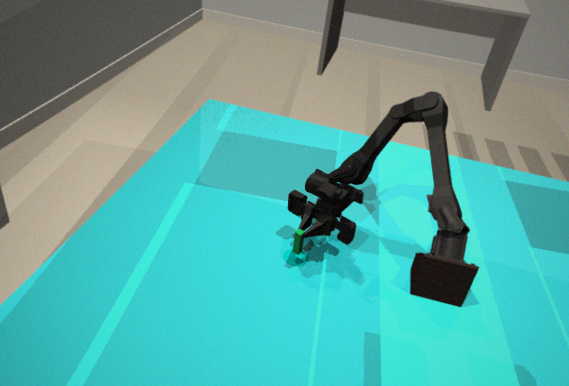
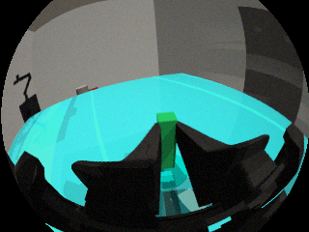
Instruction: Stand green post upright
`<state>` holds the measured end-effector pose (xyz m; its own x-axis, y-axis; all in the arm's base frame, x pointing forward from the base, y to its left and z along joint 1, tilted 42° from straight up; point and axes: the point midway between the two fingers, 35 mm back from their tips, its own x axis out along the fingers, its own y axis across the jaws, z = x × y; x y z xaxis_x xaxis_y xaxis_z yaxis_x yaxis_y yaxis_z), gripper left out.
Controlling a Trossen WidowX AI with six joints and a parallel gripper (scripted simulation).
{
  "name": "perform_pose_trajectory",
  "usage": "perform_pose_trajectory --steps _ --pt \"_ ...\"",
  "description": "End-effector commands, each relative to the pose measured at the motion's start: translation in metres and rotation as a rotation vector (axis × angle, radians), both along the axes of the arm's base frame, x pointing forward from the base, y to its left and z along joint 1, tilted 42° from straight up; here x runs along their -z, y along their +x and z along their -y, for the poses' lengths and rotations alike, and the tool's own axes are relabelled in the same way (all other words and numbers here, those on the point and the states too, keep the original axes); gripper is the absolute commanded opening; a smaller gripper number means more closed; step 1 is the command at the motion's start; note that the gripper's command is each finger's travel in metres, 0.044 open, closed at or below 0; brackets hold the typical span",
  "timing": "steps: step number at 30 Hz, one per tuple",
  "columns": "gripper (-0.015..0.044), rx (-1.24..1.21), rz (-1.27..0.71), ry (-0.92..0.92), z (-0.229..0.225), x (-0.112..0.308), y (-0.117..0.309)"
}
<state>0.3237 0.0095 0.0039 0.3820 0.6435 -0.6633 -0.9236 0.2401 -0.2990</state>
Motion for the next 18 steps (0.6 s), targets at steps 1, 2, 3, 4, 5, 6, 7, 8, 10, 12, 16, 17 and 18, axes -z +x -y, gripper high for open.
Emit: perform_pose_trajectory --steps 1,2,3,4,5,6,7,8,10,12,16,17,18 --pt "0.0023 0.001 0.000 -0.001 0.0075 0.0096 0.0025" --pt "0.0023 0.002 -0.001 -0.001 0.0088 0.0114 0.0027" --pt "0.0023 0.002 -0.001 -0.002 0.0092 0.0120 0.0028" --pt "0.0023 0.002 -0.001 -0.002 0.0092 0.0120 0.0028" --pt "0.0023 0.002 -0.001 -0.002 0.0092 0.0120 0.0028" --pt "0.0023 0.002 -0.001 -0.002 0.0092 0.0120 0.0028" --pt "0.0023 0.002 -0.001 -0.002 0.0092 0.0120 0.0028" --pt "0.0023 0.002 -0.001 -0.002 0.0092 0.0120 0.0028" --pt "0.0023 0.002 -0.001 -0.002 0.0092 0.0120 0.0028" --pt "0.0023 0.002 -0.001 -0.002 0.0092 0.0120 0.0028" --pt "0.0101 0.002 -0.001 -0.002 0.0092 0.0120 0.0028" --pt "0.0128 0.002 -0.001 -0.002 0.0092 0.0120 0.0028" --pt "0.0154 0.002 -0.001 -0.002 0.0092 0.0120 0.0028"
